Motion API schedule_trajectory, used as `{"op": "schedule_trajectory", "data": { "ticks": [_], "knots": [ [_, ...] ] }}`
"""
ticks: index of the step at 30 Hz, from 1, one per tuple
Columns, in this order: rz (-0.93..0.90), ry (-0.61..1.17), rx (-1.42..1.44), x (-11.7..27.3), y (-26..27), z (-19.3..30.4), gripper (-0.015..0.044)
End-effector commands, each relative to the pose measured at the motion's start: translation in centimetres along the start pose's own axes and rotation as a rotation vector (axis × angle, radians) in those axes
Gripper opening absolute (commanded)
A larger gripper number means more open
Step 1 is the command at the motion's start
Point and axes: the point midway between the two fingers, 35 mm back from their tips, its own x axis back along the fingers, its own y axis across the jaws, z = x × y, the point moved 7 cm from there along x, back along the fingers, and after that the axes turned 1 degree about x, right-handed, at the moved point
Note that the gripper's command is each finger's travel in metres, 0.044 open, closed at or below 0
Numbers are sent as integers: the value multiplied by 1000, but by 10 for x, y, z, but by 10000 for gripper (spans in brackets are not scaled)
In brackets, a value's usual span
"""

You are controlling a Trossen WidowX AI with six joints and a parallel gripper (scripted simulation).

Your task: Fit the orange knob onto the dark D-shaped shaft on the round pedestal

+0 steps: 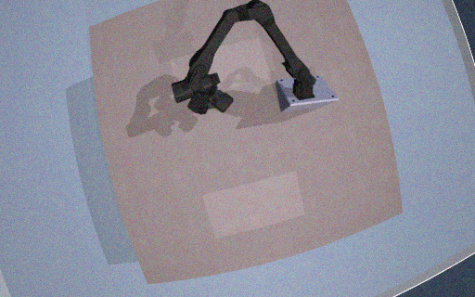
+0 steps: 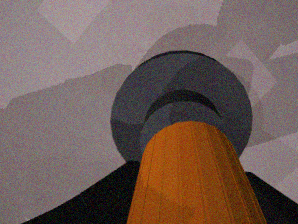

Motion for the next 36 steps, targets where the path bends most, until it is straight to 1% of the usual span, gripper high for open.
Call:
{"op": "schedule_trajectory", "data": {
  "ticks": [1,14,20,23,27,36],
  "knots": [
    [-1,-1,6,0,2,-1,0],
    [-1,-1,6,-1,3,0,0],
    [-1,-1,6,4,3,1,0],
    [-1,-1,59,5,3,1,0],
    [-1,-1,205,4,1,0,0],
    [-1,-1,215,1,-1,-2,0]
  ]
}}
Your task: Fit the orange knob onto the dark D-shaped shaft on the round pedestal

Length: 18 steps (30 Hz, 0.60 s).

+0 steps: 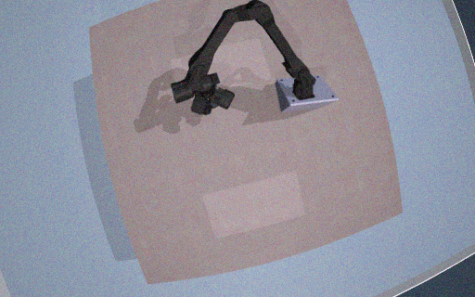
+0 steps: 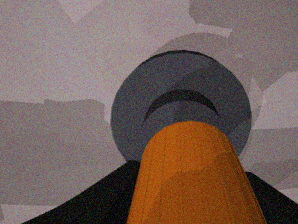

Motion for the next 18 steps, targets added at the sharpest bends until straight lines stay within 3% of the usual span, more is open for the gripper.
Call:
{"op": "schedule_trajectory", "data": {
  "ticks": [1,18],
  "knots": [
    [1,-3,11,0,0,-2,0],
    [1,-3,11,2,2,0,0]
  ]
}}
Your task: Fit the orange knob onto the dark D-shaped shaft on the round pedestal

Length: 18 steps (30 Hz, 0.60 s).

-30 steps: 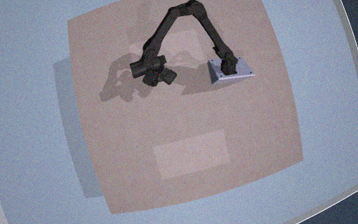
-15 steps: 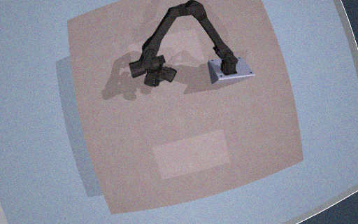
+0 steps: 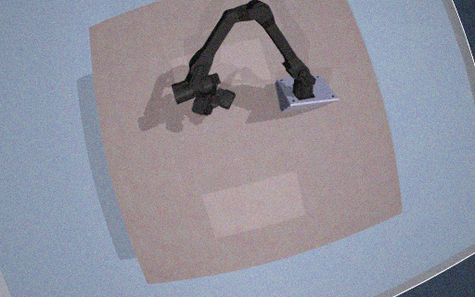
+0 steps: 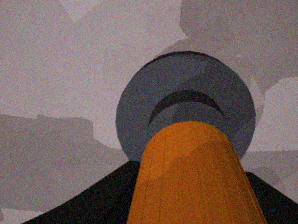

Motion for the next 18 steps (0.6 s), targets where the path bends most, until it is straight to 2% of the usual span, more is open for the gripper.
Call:
{"op": "schedule_trajectory", "data": {
  "ticks": [1,18],
  "knots": [
    [1,-4,0,2,-2,1,0],
    [1,-4,0,-2,1,0,0]
  ]
}}
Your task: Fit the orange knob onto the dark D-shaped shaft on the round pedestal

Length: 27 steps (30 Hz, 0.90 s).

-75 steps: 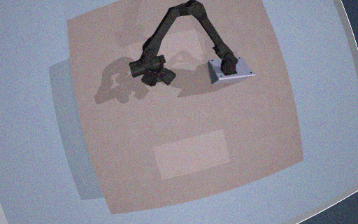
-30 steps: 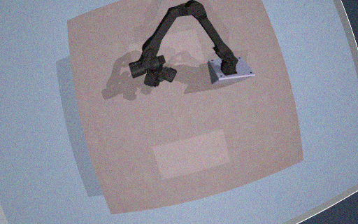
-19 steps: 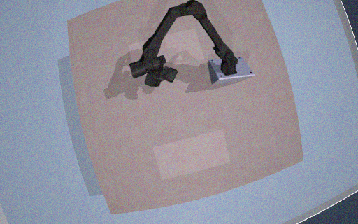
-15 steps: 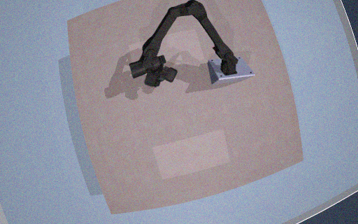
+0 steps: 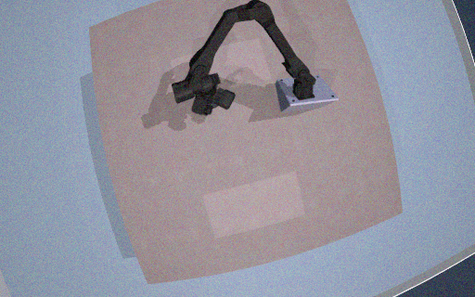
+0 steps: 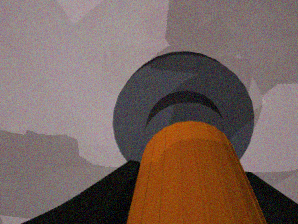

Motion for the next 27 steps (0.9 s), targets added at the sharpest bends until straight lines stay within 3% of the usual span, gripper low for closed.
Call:
{"op": "schedule_trajectory", "data": {
  "ticks": [1,16,27],
  "knots": [
    [-2,-1,5,-1,1,0,0],
    [-2,-1,5,5,1,0,0],
    [-2,-1,214,2,-3,-1,0]
  ]
}}
